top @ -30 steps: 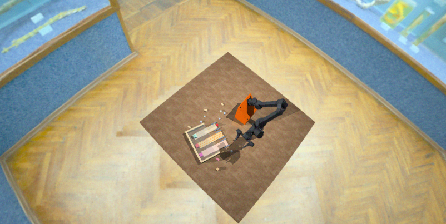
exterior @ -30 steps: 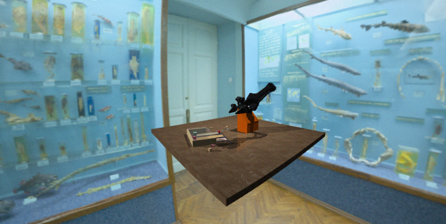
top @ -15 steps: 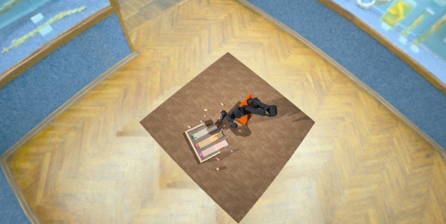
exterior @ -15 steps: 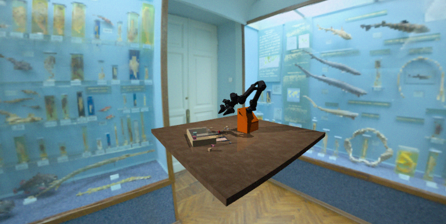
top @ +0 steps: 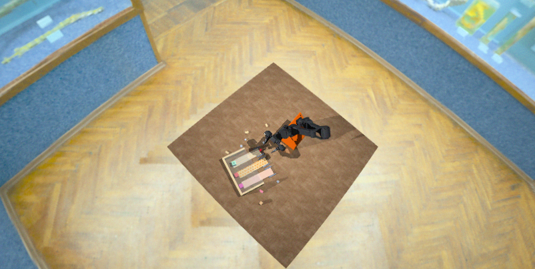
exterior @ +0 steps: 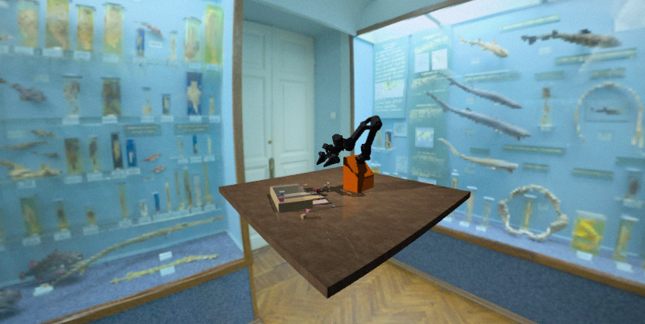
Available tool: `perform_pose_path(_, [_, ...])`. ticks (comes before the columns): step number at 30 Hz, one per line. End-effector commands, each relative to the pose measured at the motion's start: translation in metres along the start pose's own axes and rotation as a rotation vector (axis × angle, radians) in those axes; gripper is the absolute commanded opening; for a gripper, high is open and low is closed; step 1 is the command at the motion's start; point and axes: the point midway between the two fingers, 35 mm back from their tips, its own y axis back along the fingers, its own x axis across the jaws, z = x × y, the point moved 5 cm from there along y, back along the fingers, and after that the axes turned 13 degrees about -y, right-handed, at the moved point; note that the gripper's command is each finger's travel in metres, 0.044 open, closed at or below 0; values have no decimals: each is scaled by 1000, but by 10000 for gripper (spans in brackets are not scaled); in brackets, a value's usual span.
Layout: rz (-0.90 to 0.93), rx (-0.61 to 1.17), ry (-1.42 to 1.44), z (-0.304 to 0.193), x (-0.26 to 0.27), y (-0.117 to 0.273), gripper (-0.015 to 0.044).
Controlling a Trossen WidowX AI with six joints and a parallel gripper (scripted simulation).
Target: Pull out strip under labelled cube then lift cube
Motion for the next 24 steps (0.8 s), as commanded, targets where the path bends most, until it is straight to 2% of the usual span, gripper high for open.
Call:
perform_pose_path(1, [-12, 24, -2, 0, -4, -4, 348])
perform_pose_path(14, [-221, 489, -69, 8, -58, -90, 6])
perform_pose_path(24, [-299, 856, -159, 1, -77, -124, 0])
